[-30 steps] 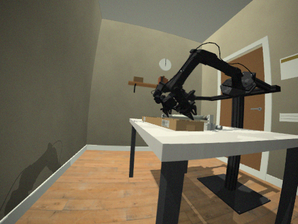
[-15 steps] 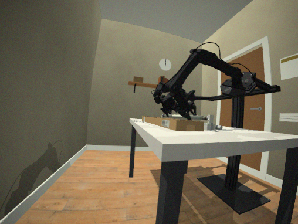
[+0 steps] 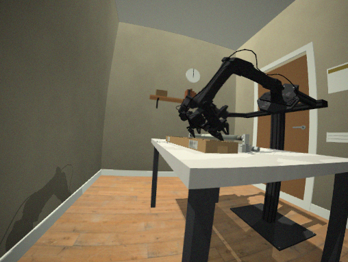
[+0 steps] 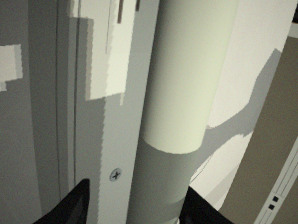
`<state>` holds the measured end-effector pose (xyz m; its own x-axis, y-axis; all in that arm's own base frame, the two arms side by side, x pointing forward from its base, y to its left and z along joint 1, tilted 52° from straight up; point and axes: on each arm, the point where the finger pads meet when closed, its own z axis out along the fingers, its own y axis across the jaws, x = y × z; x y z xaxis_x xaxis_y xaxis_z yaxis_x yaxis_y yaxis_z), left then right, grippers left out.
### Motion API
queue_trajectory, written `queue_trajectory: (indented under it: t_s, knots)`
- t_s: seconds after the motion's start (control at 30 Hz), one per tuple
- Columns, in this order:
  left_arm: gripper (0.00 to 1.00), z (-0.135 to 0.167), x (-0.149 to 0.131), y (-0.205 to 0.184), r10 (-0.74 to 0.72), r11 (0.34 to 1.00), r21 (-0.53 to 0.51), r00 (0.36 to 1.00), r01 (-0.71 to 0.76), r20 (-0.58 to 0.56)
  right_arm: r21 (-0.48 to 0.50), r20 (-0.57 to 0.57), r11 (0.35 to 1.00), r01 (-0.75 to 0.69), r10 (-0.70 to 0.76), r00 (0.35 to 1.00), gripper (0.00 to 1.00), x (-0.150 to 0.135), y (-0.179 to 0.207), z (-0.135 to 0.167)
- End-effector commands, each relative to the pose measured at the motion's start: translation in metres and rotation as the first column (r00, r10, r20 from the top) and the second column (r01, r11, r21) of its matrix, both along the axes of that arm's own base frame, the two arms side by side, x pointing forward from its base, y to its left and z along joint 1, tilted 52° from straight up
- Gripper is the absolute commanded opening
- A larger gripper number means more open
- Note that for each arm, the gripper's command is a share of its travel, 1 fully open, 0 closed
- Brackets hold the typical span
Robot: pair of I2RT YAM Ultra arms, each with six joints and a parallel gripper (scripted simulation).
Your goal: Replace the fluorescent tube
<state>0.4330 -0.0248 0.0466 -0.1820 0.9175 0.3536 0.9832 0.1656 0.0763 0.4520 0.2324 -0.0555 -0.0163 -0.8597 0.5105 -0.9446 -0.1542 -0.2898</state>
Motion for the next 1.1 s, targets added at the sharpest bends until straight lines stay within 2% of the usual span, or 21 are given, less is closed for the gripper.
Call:
queue_trajectory:
  t_s: [0.0, 0.1, 0.13, 0.2, 0.23, 0.27, 0.33, 0.4, 0.47, 0.5, 0.57, 0.67, 0.73, 0.8, 0.83, 1.07]
  knots:
    - [0.49, 0.011, 0.009, -0.013, -0.026, 0.999, -0.027, 0.999, 0.028, 0.042, 0.014, 0.01, 1.0, -0.014, 0.014, 1.0, 0.49, 0.0, 0.011, -0.004]
    - [0.49, 0.011, 0.009, -0.013, -0.026, 0.999, -0.027, 0.999, 0.028, 0.042, 0.014, 0.01, 1.0, -0.014, 0.014, 1.0, 0.49, 0.0, 0.011, -0.004]
    - [0.49, 0.024, -0.001, -0.013, -0.011, 1.0, -0.022, 1.0, 0.011, 0.017, 0.02, 0.006, 1.0, -0.012, 0.012, 1.0, 0.49, -0.008, 0.017, 0.023]
    - [0.49, 0.029, -0.004, -0.016, -0.012, 1.0, -0.019, 1.0, 0.012, 0.009, 0.027, 0.014, 1.0, -0.013, 0.013, 1.0, 0.49, -0.011, 0.021, 0.037]
    - [0.49, 0.016, -0.007, -0.017, -0.01, 1.0, -0.009, 0.999, 0.01, -0.036, -0.02, -0.04, 1.0, -0.009, 0.008, 0.999, 0.49, -0.02, 0.016, 0.011]
    - [0.49, 0.023, -0.006, -0.018, -0.009, 1.0, -0.01, 1.0, 0.008, -0.03, -0.027, -0.047, 1.0, -0.007, 0.005, 0.999, 0.49, -0.022, 0.017, 0.011]
    - [0.49, 0.032, 0.003, -0.022, -0.018, 1.0, -0.022, 1.0, 0.018, 0.019, 0.0, -0.017, 1.0, -0.017, 0.017, 1.0, 0.49, -0.016, 0.025, 0.014]
    - [0.49, 0.032, 0.003, -0.022, -0.018, 1.0, -0.022, 1.0, 0.018, 0.019, 0.0, -0.017, 1.0, -0.017, 0.017, 1.0, 0.49, -0.016, 0.025, 0.014]
    - [0.49, 0.036, -0.007, -0.024, -0.013, 1.0, -0.009, 0.999, 0.013, -0.033, -0.026, -0.047, 1.0, -0.013, 0.011, 0.999, 0.49, -0.027, 0.025, 0.019]
    - [0.49, 0.047, -0.007, -0.026, -0.015, 1.0, -0.014, 1.0, 0.015, -0.014, -0.019, -0.039, 1.0, -0.013, 0.012, 0.999, 0.49, -0.027, 0.028, 0.028]
    - [0.49, 0.044, -0.008, -0.029, -0.017, 1.0, -0.008, 0.999, 0.017, -0.038, -0.022, -0.044, 1.0, -0.014, 0.013, 0.999, 0.49, -0.03, 0.031, 0.032]
    - [0.49, 0.057, -0.008, -0.034, -0.019, 1.0, -0.01, 0.999, 0.019, -0.03, -0.023, -0.046, 1.0, -0.015, 0.014, 0.999, 0.49, -0.035, 0.036, 0.04]
    - [0.49, 0.065, -0.001, -0.035, -0.026, 0.999, -0.026, 0.999, 0.027, 0.033, 0.002, -0.018, 1.0, -0.022, 0.023, 1.0, 0.49, -0.027, 0.041, 0.037]
    - [0.49, 0.055, -0.007, -0.032, -0.035, 0.999, -0.018, 0.999, 0.035, -0.002, 0.02, 0.002, 1.0, -0.024, 0.024, 1.0, 0.49, -0.022, 0.044, 0.028]
    - [0.49, 0.055, -0.005, -0.033, -0.037, 0.999, -0.021, 0.999, 0.037, 0.009, 0.047, 0.031, 0.998, -0.03, 0.028, 0.999, 0.49, -0.02, 0.046, 0.05]
    - [0.49, 0.056, -0.009, -0.031, -0.038, 0.999, -0.018, 0.999, 0.038, -0.001, 0.011, -0.009, 0.999, -0.034, 0.035, 0.999, 0.49, -0.028, 0.037, 0.054]
